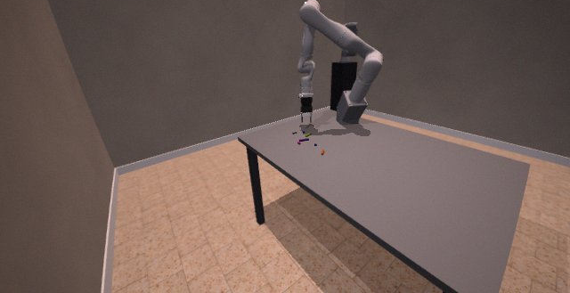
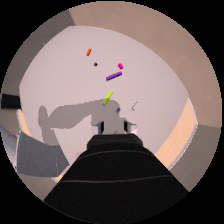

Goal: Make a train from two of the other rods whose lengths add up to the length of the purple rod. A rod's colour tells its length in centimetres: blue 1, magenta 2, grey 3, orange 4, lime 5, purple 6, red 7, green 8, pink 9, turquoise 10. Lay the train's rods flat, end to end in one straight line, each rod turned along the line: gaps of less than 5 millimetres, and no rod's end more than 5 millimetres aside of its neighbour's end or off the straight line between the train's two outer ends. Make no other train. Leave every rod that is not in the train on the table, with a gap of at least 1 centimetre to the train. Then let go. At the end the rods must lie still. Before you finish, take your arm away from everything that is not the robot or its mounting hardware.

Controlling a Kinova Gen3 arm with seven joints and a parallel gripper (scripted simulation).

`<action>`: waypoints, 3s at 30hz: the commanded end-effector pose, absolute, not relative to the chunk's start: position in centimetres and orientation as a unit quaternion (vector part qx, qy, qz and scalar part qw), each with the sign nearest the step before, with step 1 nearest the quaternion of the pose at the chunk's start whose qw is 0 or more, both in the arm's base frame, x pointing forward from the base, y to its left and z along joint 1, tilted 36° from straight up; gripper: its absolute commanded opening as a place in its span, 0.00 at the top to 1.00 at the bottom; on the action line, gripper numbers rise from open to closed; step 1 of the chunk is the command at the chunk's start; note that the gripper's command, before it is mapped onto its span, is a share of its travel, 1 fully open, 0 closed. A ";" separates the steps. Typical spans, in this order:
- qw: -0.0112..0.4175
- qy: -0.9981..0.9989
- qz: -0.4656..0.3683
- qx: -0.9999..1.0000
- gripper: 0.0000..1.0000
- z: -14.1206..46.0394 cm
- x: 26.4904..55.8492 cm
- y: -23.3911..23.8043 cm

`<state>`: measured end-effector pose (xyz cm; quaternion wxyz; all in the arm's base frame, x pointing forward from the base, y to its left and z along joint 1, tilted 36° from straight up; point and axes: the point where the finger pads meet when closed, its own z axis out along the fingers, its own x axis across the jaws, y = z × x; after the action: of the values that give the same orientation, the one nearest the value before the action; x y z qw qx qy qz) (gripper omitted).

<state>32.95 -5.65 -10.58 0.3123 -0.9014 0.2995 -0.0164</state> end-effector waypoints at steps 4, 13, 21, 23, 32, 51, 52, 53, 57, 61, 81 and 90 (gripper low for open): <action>0.312 0.300 -0.017 -0.901 0.00 -10.6 33.0 -5.7; 0.312 0.300 -0.017 -0.901 0.00 -10.6 33.0 -5.7; 0.312 0.300 -0.017 -0.901 0.00 -10.6 33.0 -5.7; 0.312 0.300 -0.017 -0.901 0.00 -10.6 33.0 -5.7; 0.312 0.300 -0.017 -0.901 0.00 -10.6 33.0 -5.7; 0.312 0.300 -0.017 -0.901 0.00 -10.6 33.0 -5.7; 0.312 0.300 -0.017 -0.901 0.00 -10.6 33.0 -5.7; 0.312 0.300 -0.017 -0.901 0.00 -10.6 33.0 -5.7; 0.312 0.300 -0.017 -0.901 0.00 -10.6 33.0 -5.7; 0.312 0.300 -0.017 -0.901 0.00 -10.6 33.0 -5.7; 0.312 0.353 0.000 -0.882 0.00 -9.2 34.3 -4.3; 0.310 0.451 0.034 -0.836 0.00 -6.6 36.4 -1.5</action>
<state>35.87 -2.42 -7.68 0.3131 -0.8360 0.4496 0.0302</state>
